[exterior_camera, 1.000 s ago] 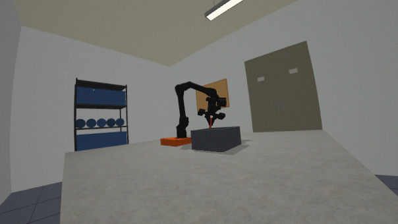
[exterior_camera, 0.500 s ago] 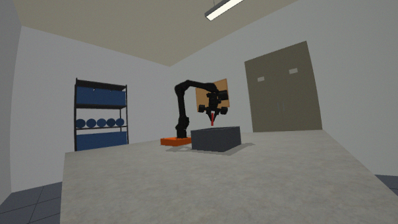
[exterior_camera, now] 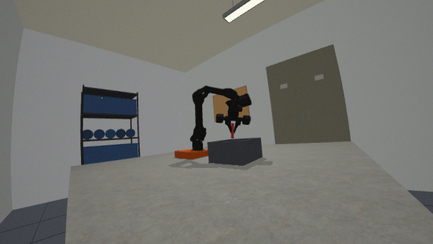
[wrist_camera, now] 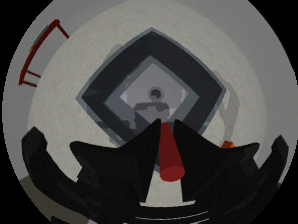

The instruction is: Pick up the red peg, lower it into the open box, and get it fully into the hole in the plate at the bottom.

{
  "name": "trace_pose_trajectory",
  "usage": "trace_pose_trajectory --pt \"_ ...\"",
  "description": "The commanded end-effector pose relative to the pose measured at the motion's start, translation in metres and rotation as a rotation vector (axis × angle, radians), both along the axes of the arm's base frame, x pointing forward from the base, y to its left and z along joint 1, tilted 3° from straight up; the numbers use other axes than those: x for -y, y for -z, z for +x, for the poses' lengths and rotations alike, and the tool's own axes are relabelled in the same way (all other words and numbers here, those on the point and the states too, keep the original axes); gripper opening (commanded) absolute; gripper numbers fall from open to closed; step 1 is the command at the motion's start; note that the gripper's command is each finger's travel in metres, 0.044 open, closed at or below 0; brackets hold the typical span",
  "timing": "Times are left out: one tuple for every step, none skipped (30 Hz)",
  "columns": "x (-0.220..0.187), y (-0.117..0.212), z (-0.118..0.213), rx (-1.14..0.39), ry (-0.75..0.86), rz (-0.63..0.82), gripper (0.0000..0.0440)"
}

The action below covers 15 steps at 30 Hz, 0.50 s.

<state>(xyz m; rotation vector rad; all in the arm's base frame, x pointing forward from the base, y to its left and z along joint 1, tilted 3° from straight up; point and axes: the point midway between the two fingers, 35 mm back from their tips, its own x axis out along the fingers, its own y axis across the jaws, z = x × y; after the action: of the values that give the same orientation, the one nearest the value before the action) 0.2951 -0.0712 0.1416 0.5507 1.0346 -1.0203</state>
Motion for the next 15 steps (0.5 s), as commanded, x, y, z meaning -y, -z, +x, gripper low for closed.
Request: trace_pose_trajectory --pt "0.009 0.005 0.007 -0.005 -0.007 0.011 0.0000" --pt "0.013 0.006 0.009 -0.007 -0.009 0.013 0.0000" --pt "0.016 0.008 0.011 -0.008 -0.013 0.016 0.0001" --pt "0.019 0.010 0.013 -0.010 -0.017 0.019 0.0001" --pt "0.023 0.011 0.015 -0.012 -0.022 0.022 0.0001" --pt "0.026 0.013 0.017 -0.014 -0.027 0.026 0.0001" --pt "0.029 0.015 0.019 -0.015 -0.033 0.029 0.0000" --pt "0.031 0.017 0.021 -0.017 -0.040 0.032 0.0000" --pt "0.034 0.019 0.023 -0.019 -0.046 0.036 0.0000" --pt "0.036 0.021 0.024 -0.021 -0.054 0.039 0.0000" --pt "0.038 0.023 0.026 -0.023 -0.062 0.043 0.0000" --pt "0.040 0.026 0.028 -0.025 -0.070 0.047 0.0000" --pt "0.042 0.029 0.029 -0.028 -0.079 0.051 0.0000" --pt "0.043 0.032 0.031 -0.032 -0.089 0.056 0.0000" --pt "0.045 0.035 0.032 -0.036 -0.099 0.061 0.0000"
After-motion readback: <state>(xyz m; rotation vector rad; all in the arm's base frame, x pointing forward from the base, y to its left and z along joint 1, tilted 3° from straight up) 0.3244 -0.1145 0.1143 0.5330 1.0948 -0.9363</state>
